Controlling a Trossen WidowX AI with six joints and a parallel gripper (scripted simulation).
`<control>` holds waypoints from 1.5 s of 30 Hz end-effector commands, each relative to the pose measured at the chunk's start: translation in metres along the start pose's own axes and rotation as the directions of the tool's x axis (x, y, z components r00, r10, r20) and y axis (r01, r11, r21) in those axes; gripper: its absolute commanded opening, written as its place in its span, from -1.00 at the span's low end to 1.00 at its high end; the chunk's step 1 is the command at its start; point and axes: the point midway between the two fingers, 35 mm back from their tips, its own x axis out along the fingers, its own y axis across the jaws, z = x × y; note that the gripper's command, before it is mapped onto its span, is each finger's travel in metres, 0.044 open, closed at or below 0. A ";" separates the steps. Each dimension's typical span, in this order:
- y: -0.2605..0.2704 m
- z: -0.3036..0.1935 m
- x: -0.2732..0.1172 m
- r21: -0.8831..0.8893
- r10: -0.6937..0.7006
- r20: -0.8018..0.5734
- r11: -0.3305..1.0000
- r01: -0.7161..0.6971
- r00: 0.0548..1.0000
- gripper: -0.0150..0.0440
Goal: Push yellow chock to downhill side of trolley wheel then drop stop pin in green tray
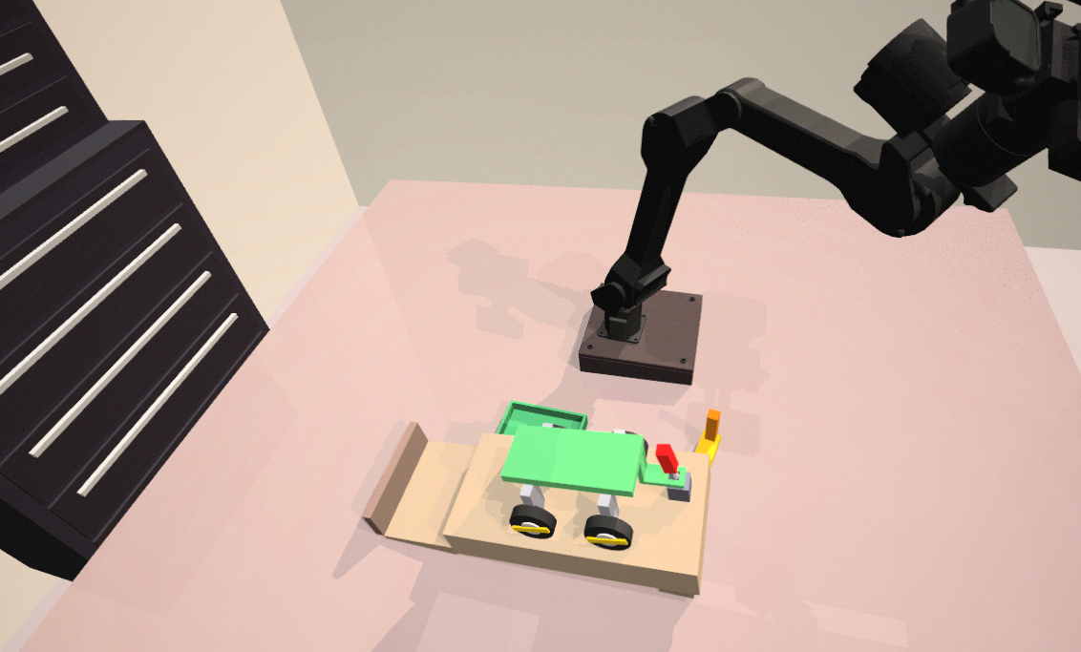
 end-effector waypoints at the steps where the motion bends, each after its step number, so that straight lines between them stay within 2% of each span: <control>1: -0.001 -0.001 0.000 0.004 -0.004 -0.007 1.000 0.004 1.000 0.78; 8: -0.050 -0.041 -0.018 0.117 -0.188 -0.268 0.967 0.226 0.945 0.15; 13: -0.089 -0.065 -0.049 0.162 -0.343 -0.442 0.878 0.450 0.829 0.15; 18: -0.127 -0.081 -0.094 0.161 -0.489 -0.576 0.718 0.677 0.655 0.15; 23: -0.158 -0.087 -0.149 0.123 -0.610 -0.663 0.485 0.866 0.435 0.15; 28: -0.180 -0.082 -0.212 0.066 -0.691 -0.699 0.192 0.979 0.183 0.15; 32: -0.189 -0.070 -0.265 0.025 -0.721 -0.692 -0.065 0.998 -0.030 0.15; 36: -0.191 -0.053 -0.319 0.001 -0.714 -0.656 -0.322 0.947 -0.242 0.15; 40: -0.184 -0.030 -0.371 0.006 -0.670 -0.595 -0.556 0.831 -0.444 0.15; 45: -0.163 0.005 -0.429 0.064 -0.562 -0.489 -0.786 0.615 -0.667 0.15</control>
